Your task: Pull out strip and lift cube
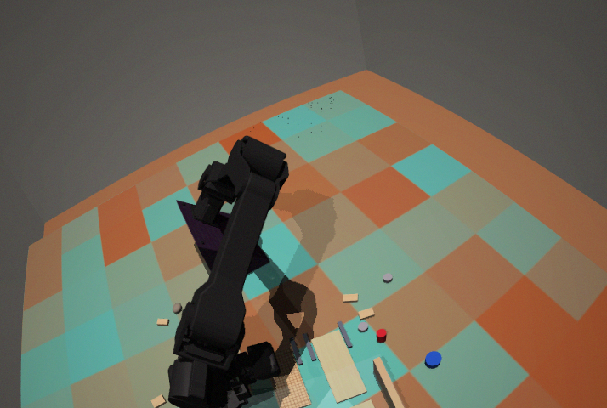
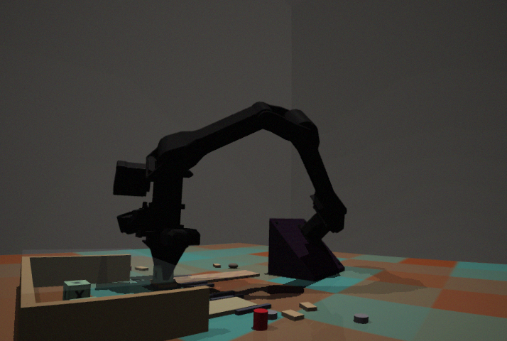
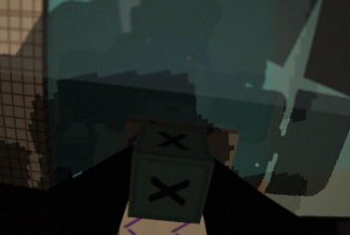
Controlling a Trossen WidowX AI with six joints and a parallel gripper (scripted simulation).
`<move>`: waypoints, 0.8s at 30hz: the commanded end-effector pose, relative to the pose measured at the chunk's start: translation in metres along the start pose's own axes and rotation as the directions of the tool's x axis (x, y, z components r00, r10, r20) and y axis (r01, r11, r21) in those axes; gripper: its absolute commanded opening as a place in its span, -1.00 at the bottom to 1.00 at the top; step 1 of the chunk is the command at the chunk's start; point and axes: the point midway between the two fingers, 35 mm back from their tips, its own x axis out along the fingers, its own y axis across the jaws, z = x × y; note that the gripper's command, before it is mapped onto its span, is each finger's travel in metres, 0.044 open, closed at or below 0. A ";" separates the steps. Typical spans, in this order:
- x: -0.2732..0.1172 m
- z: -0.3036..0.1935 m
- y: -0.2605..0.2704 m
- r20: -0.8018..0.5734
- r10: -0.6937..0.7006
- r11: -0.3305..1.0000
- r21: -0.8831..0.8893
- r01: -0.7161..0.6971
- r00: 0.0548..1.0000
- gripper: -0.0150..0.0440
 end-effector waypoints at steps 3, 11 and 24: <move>-0.002 -0.002 0.000 0.000 0.000 1.000 -0.001 0.000 1.000 -0.49; -0.026 -0.033 0.000 -0.002 0.001 1.000 0.004 -0.001 1.000 -0.49; -0.043 -0.068 0.002 -0.005 0.003 1.000 0.007 -0.003 1.000 -0.49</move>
